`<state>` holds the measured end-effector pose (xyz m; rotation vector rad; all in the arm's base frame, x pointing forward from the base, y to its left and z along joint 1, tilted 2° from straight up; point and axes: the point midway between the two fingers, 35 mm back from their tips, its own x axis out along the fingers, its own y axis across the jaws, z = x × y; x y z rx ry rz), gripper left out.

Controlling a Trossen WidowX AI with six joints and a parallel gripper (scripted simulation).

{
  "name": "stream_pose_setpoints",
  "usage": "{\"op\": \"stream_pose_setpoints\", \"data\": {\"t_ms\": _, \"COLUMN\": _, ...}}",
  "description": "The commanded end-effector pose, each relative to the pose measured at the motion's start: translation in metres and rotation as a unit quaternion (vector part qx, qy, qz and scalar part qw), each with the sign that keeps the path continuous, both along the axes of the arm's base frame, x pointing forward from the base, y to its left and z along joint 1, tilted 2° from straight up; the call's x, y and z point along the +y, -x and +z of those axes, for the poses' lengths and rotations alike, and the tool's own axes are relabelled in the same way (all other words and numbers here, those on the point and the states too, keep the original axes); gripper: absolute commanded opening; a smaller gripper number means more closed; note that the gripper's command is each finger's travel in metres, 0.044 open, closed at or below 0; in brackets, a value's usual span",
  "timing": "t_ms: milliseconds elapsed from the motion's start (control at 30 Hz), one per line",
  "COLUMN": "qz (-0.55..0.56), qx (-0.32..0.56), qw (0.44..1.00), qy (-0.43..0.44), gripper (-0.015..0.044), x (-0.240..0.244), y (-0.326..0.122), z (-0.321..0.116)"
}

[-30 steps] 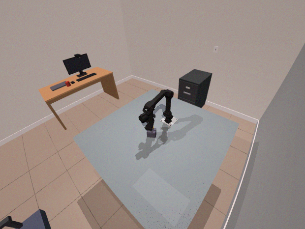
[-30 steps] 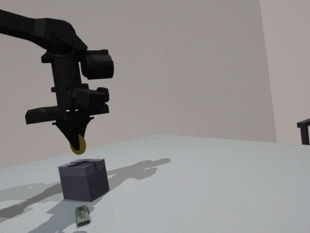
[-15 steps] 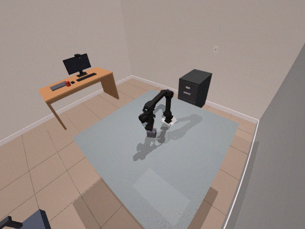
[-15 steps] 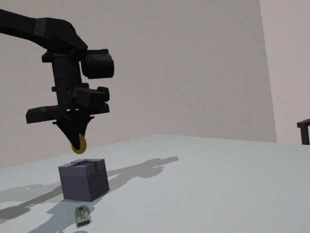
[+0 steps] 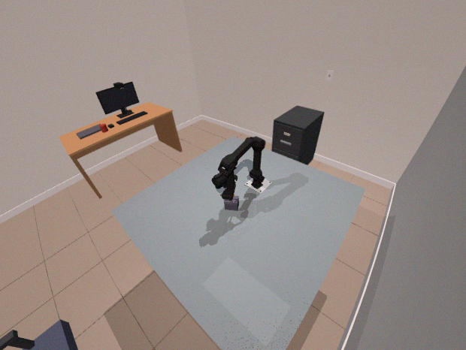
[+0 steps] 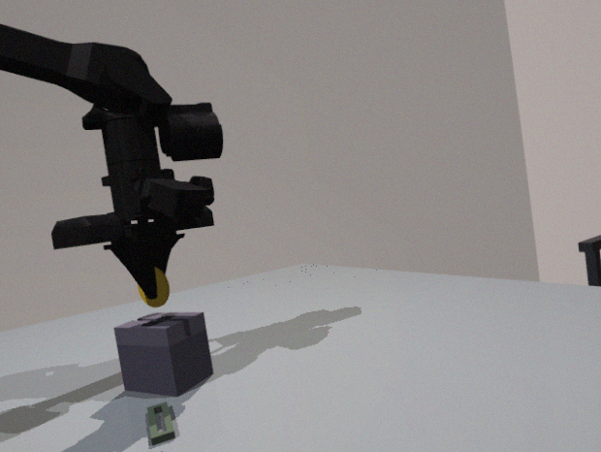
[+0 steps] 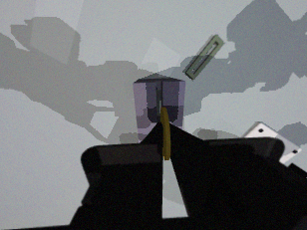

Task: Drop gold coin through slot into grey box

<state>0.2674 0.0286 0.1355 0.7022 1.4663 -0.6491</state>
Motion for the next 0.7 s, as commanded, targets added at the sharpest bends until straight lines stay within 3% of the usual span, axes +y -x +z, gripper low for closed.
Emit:
{"op": "stream_pose_setpoints", "data": {"t_ms": 0, "qz": 0.003, "qx": 0.003, "qw": 1.0, "qy": 0.0, "gripper": 0.0, "x": 0.0001, "y": 0.0014, "z": -0.0035}}
{"op": "stream_pose_setpoints", "data": {"t_ms": 667, "qz": -0.004, "qx": 0.003, "qw": 1.0, "qy": 0.0, "gripper": 0.0, "x": 0.0004, "y": 0.0013, "z": -0.0116}}
